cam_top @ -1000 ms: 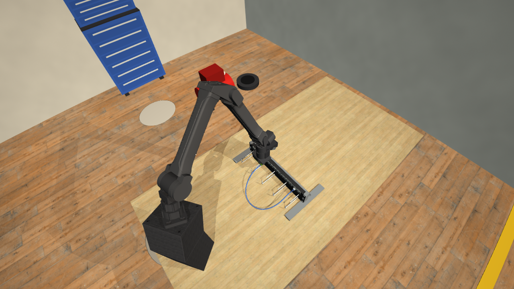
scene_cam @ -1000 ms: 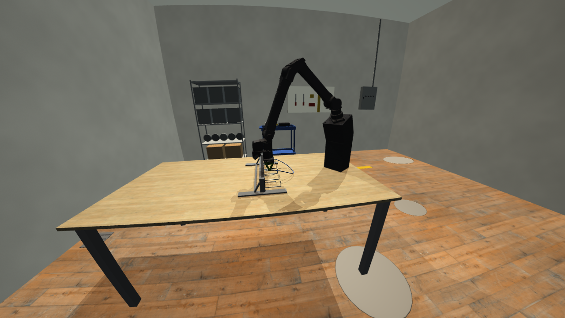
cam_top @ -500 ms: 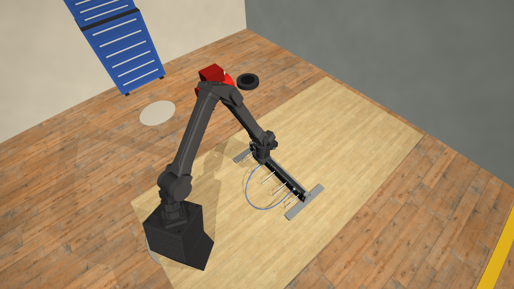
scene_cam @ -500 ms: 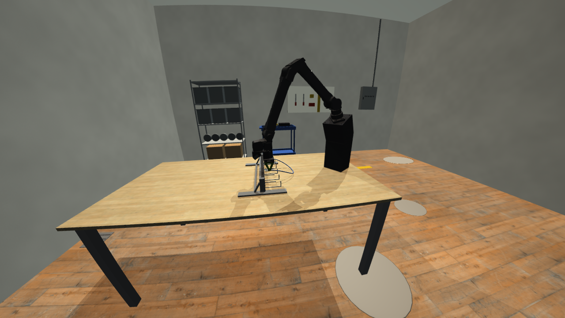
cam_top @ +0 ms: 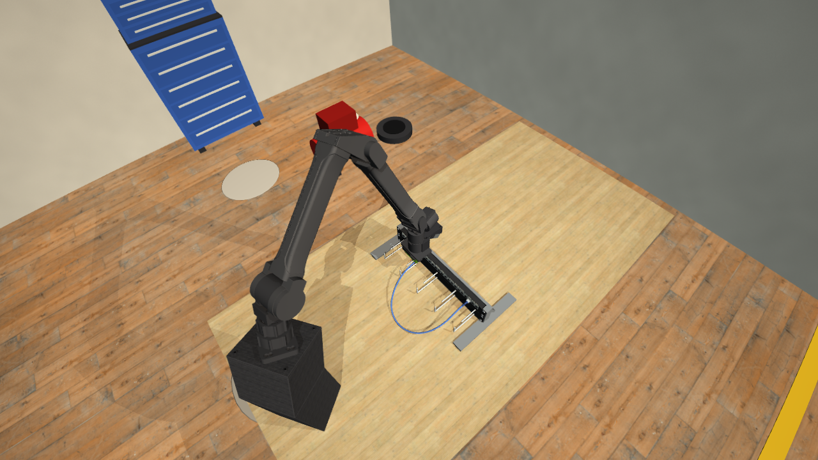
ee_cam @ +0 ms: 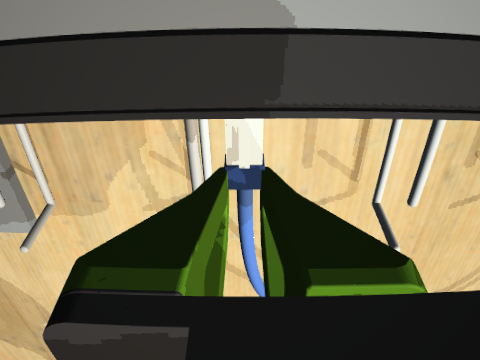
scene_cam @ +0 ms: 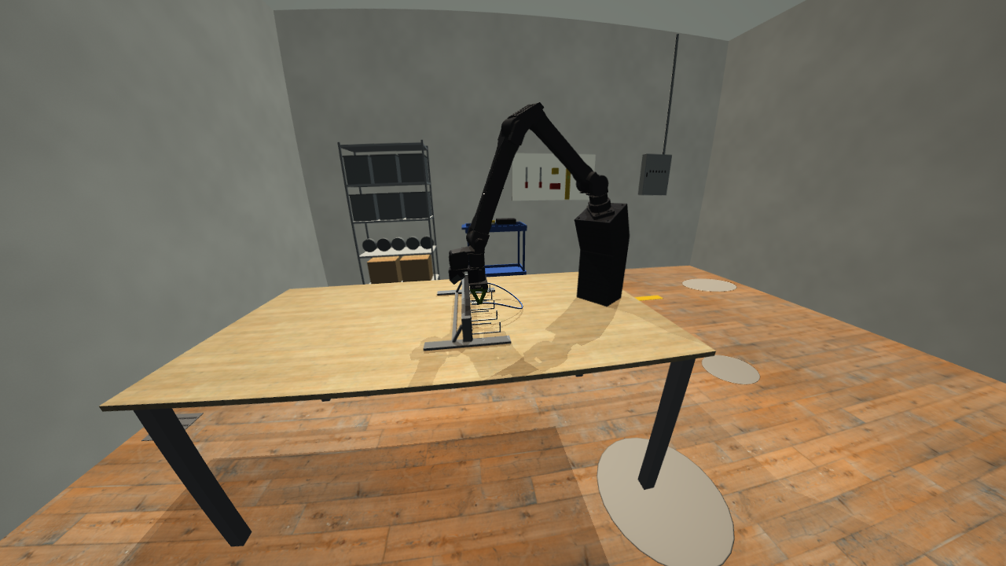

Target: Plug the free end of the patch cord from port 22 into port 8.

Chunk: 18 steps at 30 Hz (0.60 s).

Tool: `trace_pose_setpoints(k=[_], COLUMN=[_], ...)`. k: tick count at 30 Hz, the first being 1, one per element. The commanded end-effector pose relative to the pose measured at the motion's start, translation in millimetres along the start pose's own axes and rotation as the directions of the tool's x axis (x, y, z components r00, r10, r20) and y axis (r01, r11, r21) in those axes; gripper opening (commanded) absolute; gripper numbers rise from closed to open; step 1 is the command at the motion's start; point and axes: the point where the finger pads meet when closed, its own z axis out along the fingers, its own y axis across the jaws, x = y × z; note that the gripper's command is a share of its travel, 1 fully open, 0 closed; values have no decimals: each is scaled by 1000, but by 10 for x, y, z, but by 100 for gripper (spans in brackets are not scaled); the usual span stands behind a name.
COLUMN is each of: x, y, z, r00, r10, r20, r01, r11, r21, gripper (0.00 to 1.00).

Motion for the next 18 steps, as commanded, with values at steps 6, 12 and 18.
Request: trace_pose_setpoints(k=[6,12,18], x=[-297,-229,-165], y=[6,-11,-31], z=[-166,-129,-87], r00=[999,999,1000], r10=[-4,-2,0], r20=[53,37,23], r01=[4,3,0], r11=[1000,1000,1000], r21=[-7,-3,1], gripper=[0,0,0])
